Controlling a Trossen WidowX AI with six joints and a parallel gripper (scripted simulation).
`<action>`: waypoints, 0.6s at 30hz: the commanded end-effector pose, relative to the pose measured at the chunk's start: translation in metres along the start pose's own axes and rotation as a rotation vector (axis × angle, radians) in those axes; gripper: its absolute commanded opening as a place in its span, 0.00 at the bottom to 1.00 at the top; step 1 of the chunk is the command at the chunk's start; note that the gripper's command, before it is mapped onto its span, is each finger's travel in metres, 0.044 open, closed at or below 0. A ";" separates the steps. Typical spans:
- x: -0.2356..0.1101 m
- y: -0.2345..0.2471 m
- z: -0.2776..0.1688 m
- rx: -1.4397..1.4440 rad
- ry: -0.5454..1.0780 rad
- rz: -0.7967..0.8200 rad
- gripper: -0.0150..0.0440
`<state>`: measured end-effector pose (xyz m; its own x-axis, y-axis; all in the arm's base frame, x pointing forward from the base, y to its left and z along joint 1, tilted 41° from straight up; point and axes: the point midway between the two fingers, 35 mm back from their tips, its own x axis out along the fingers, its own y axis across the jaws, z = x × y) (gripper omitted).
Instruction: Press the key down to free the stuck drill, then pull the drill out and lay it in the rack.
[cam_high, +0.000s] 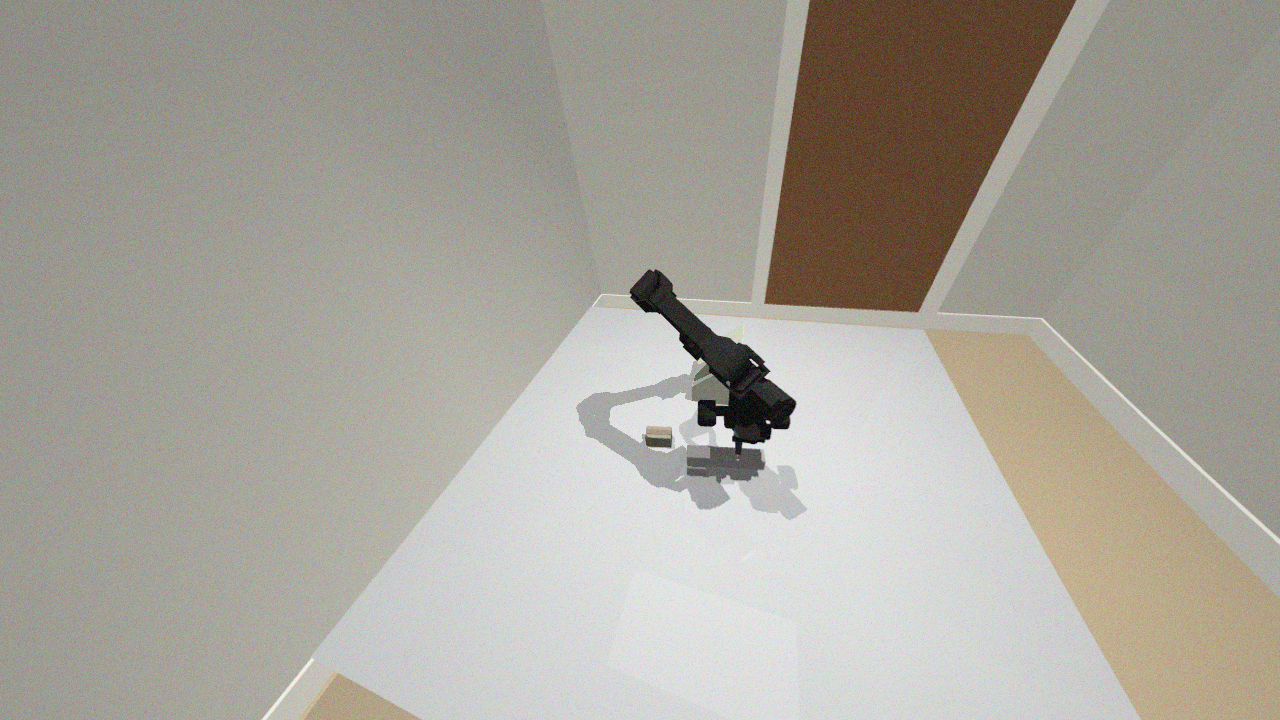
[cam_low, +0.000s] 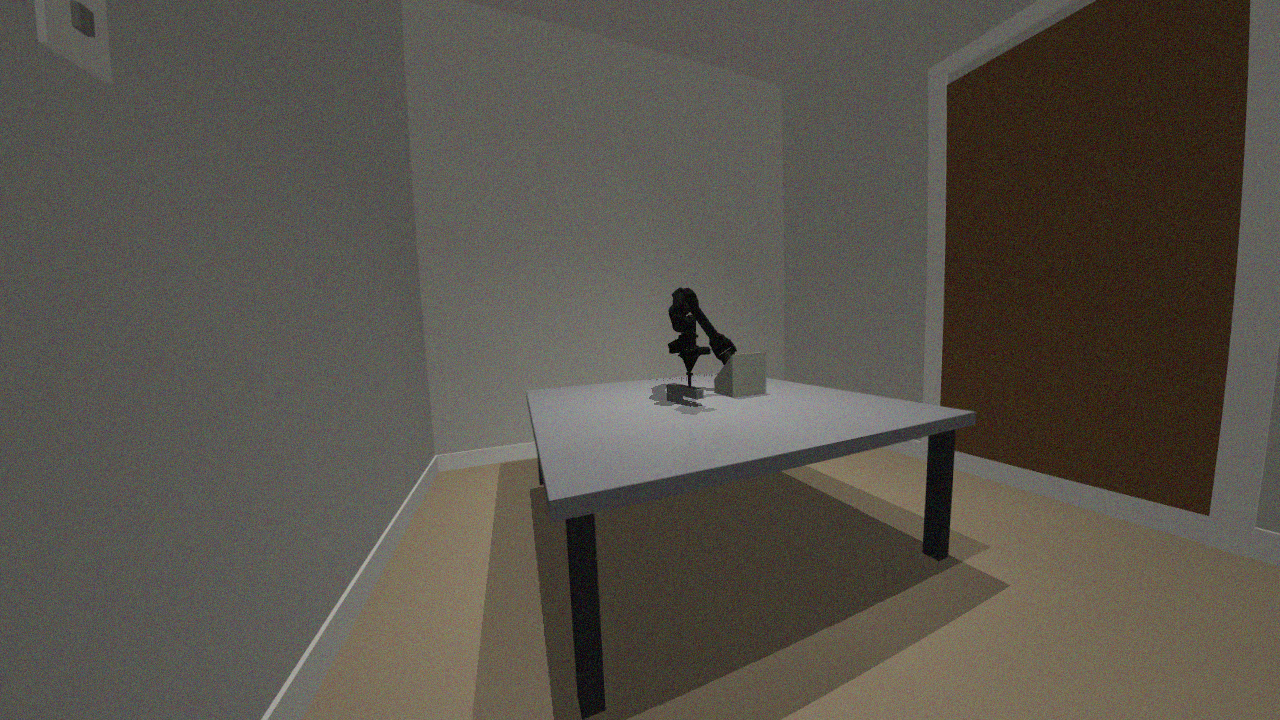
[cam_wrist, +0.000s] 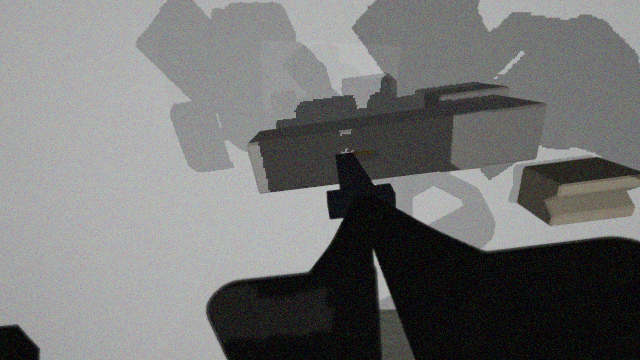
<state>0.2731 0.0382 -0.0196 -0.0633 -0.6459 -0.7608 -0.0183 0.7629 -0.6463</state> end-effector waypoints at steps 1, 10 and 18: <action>0.005 0.000 0.000 -0.001 0.009 -0.002 0.25; 0.009 -0.001 0.002 -0.001 0.009 -0.002 0.25; 0.012 -0.001 0.002 -0.001 0.009 -0.002 0.25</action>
<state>0.2787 0.0369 -0.0217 -0.0437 -0.6448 -0.7631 -0.0187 0.7642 -0.6447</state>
